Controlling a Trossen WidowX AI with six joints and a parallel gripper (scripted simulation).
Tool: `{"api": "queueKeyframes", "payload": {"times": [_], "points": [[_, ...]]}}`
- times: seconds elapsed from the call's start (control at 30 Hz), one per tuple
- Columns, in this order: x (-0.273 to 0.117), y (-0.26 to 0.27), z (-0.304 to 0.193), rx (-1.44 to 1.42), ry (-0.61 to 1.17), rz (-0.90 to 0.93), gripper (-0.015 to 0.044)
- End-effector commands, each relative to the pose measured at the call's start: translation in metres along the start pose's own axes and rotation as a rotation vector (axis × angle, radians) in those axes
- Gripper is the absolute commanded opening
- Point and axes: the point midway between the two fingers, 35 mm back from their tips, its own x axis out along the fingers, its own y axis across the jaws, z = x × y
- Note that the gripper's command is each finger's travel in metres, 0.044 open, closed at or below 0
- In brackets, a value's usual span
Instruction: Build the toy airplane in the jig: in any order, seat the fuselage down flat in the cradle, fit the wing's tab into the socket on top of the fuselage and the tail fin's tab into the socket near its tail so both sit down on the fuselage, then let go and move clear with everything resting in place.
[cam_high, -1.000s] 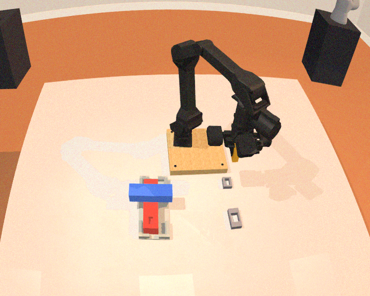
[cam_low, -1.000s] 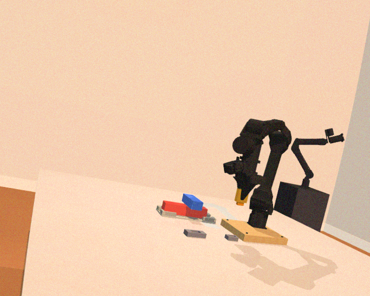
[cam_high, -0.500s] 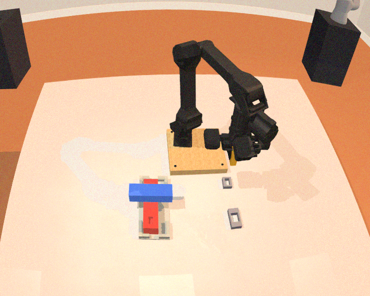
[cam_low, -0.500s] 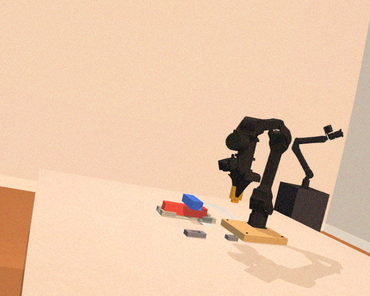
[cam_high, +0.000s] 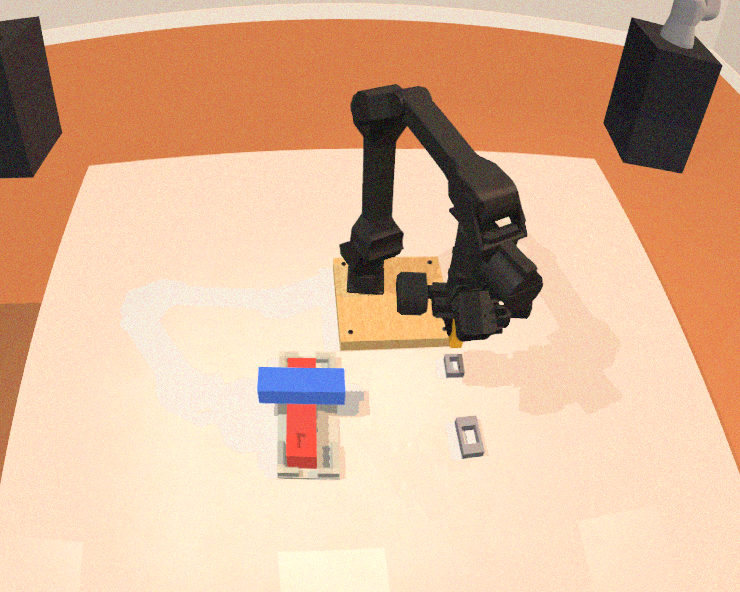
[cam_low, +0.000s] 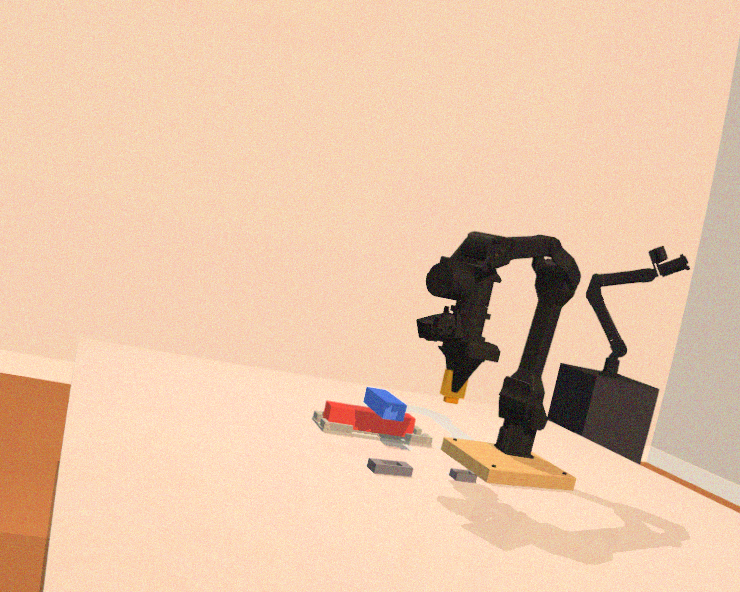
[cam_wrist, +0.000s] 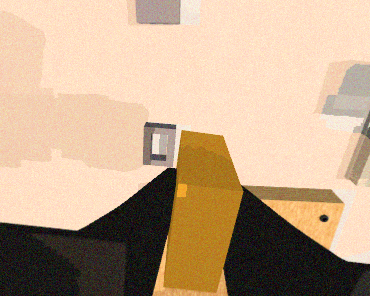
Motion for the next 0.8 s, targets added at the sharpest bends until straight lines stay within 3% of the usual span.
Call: {"api": "queueKeyframes", "payload": {"times": [0.0,0.77], "points": [[0.002,-0.005,0.01,0.01,0.006,0.004,0.0],[0.009,-0.044,0.055,-0.005,-0.003,-0.004,0.0]]}}
